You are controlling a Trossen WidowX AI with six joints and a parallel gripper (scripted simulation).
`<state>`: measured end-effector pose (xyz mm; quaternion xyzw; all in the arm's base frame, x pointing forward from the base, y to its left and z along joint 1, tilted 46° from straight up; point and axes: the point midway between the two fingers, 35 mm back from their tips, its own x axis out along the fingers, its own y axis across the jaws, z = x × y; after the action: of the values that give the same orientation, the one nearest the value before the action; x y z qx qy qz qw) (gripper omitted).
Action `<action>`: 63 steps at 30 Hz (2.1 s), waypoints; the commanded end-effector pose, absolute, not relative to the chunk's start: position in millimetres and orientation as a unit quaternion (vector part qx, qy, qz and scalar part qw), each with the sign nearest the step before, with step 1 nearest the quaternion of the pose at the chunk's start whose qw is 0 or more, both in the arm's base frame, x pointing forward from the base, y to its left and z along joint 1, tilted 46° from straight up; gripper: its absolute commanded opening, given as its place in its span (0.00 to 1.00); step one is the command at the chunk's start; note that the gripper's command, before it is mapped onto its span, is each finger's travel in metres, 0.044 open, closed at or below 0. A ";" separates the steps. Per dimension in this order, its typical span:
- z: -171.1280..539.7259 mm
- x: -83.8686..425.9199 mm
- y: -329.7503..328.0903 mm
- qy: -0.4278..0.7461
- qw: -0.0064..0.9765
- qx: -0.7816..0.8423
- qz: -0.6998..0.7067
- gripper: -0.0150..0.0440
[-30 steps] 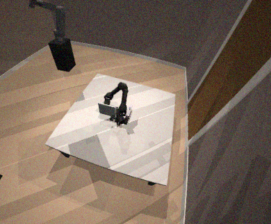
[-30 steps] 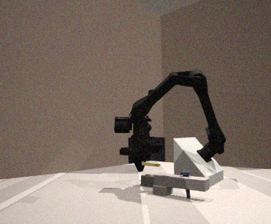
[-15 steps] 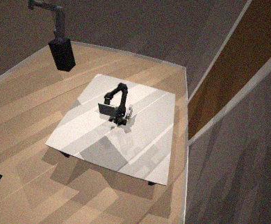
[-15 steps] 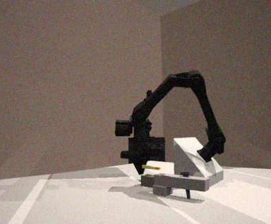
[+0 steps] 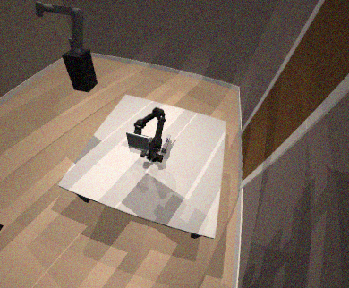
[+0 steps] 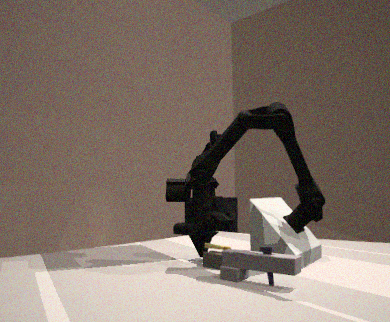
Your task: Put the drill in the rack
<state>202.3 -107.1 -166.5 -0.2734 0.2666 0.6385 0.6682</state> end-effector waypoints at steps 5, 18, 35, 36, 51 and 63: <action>-174.1 203.2 -98.8 0.267 0.671 -0.271 0.637 0.25; -177.2 203.4 -96.0 0.267 0.669 -0.272 0.638 0.48; -160.6 201.4 -111.2 0.267 0.670 -0.271 0.637 1.00; -158.3 200.8 -112.9 0.267 0.670 -0.271 0.637 1.00; -122.0 199.3 -152.6 0.268 0.670 -0.271 0.637 1.00; -133.0 211.1 -249.6 0.336 0.693 -0.373 0.518 1.00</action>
<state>208.9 -205.8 -135.1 -0.3333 0.3057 0.5680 0.6876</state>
